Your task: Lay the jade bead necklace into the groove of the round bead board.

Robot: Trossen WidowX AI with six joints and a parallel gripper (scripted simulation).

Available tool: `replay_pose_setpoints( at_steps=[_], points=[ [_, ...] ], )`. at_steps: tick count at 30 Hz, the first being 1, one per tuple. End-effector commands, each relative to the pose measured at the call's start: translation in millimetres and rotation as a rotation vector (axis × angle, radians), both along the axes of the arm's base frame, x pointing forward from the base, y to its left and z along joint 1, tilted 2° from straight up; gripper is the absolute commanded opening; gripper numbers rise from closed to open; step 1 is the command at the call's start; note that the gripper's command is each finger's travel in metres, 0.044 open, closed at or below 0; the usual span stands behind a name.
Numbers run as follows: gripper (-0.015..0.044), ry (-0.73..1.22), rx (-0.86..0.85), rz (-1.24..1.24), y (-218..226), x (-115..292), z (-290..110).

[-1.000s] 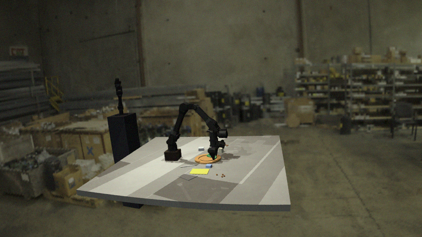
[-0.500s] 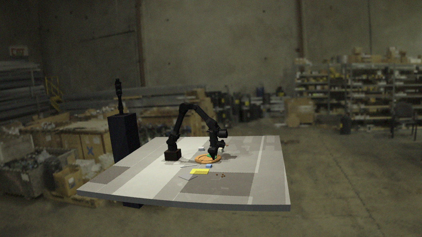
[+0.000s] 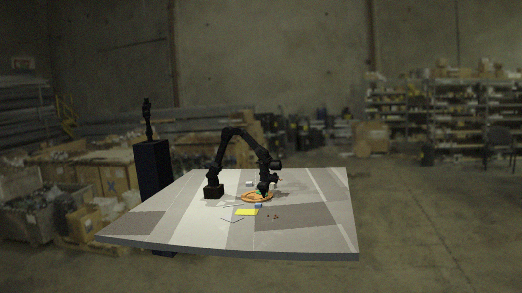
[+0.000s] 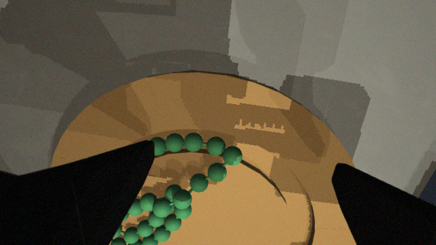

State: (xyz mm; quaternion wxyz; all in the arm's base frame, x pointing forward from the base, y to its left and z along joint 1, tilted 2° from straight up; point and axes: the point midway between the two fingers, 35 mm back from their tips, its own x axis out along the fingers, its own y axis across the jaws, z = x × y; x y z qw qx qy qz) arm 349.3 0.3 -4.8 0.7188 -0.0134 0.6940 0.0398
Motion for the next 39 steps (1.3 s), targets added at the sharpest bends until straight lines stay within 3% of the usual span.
replay_pose_setpoints(
  at_steps=[1,19,26,31,39],
  points=[
    [0.0440,0.001,0.001,0.003,0,0,0],
    [0.0440,0.001,0.001,0.003,0,0,0],
    [0.0256,0.010,0.008,-0.199,10,-12,32],
    [0.0125,0.010,0.009,-0.205,10,-12,31],
    [0.0120,-0.005,0.009,-0.201,10,-8,25]
  ],
)
